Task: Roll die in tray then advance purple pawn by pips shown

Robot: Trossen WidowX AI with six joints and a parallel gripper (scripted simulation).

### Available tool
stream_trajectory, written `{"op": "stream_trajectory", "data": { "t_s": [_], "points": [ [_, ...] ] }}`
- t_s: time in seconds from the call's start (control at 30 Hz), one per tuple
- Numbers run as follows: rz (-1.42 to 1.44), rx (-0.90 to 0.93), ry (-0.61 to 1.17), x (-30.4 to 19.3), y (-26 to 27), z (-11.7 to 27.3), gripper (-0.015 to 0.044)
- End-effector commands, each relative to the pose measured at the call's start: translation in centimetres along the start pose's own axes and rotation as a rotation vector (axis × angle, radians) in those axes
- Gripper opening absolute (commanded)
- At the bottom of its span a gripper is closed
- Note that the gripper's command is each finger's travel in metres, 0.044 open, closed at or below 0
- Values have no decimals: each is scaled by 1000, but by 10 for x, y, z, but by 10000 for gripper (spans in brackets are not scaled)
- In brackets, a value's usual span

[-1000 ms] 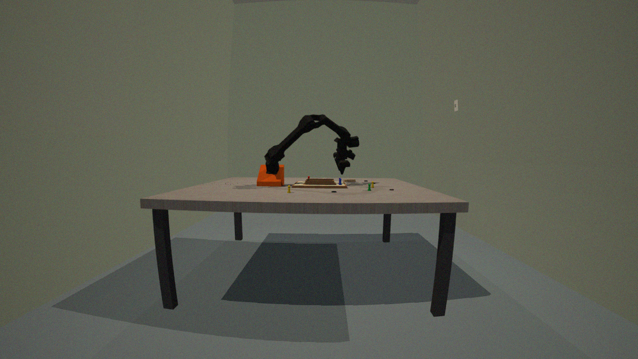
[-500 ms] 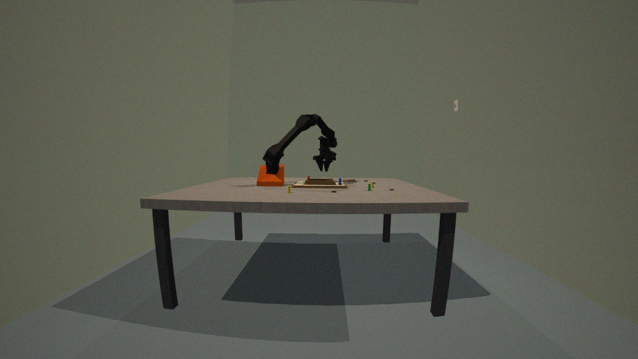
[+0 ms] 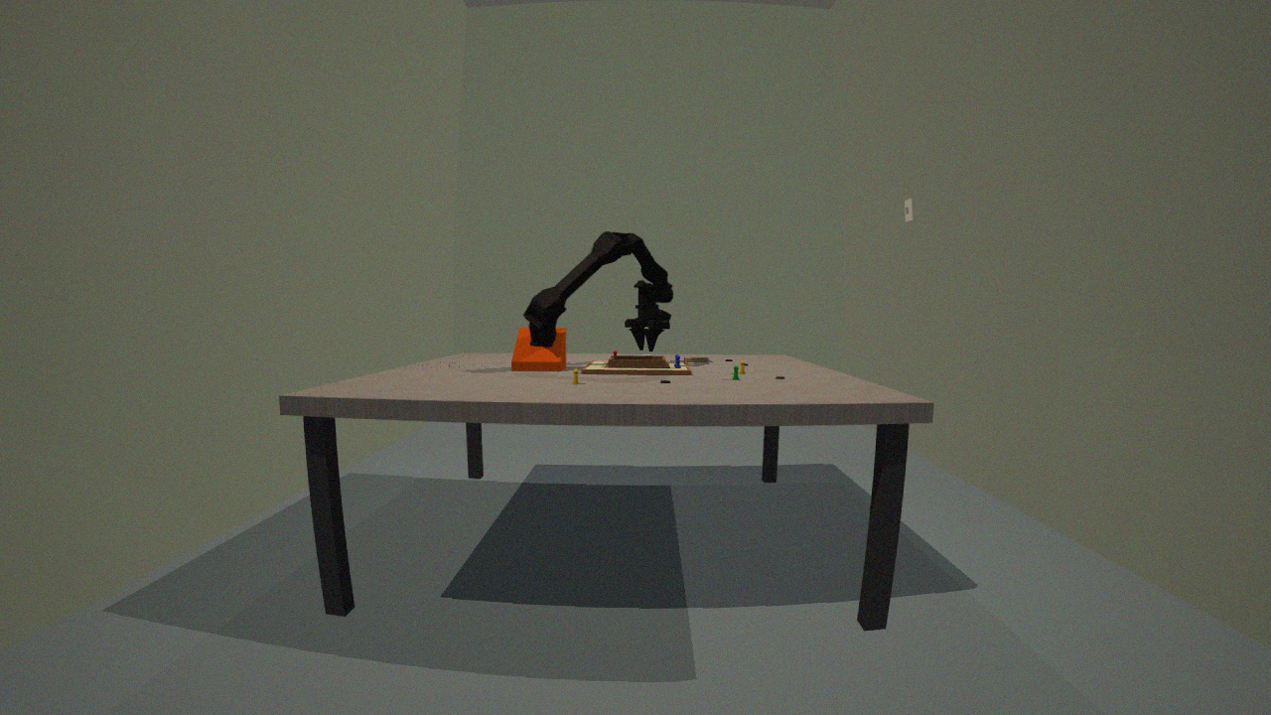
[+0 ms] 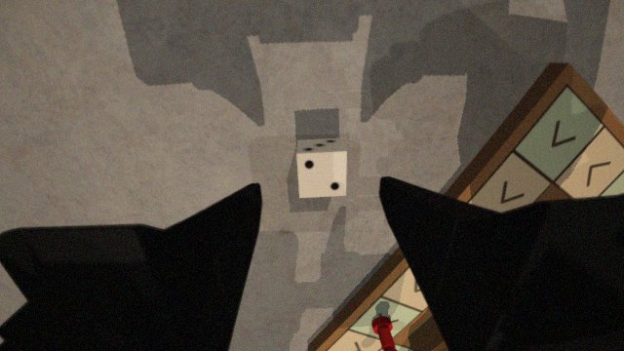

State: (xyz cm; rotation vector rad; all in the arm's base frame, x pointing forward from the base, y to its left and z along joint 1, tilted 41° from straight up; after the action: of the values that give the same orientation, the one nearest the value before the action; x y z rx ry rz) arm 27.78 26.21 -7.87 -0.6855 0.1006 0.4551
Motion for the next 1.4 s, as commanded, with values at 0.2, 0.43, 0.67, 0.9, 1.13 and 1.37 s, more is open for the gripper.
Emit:
{"op": "stream_trajectory", "data": {
  "t_s": [0.2,0.43,0.67,0.9,1.13,1.37],
  "points": [
    [6,-6,-7,0,0,-14,275],
    [6,-7,-7,0,0,-26,275],
    [5,-7,-7,0,-1,-31,222],
    [5,-7,-7,0,-1,-31,97],
    [6,-7,-7,1,-1,-27,0],
    [6,-4,-8,5,-1,19,0]
  ]
}}
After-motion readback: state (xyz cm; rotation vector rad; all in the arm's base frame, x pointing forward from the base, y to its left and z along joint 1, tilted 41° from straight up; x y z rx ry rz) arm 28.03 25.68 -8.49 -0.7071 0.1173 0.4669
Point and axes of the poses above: the point midway between the two fingers, 35 mm back from their tips, its own z axis back along the fingers, its own y axis across the jaws, x = y × z, the point moved 10 cm from there along z, back along the fingers, and after that the axes turned 9 degrees about -z, right-handed, at the moved point
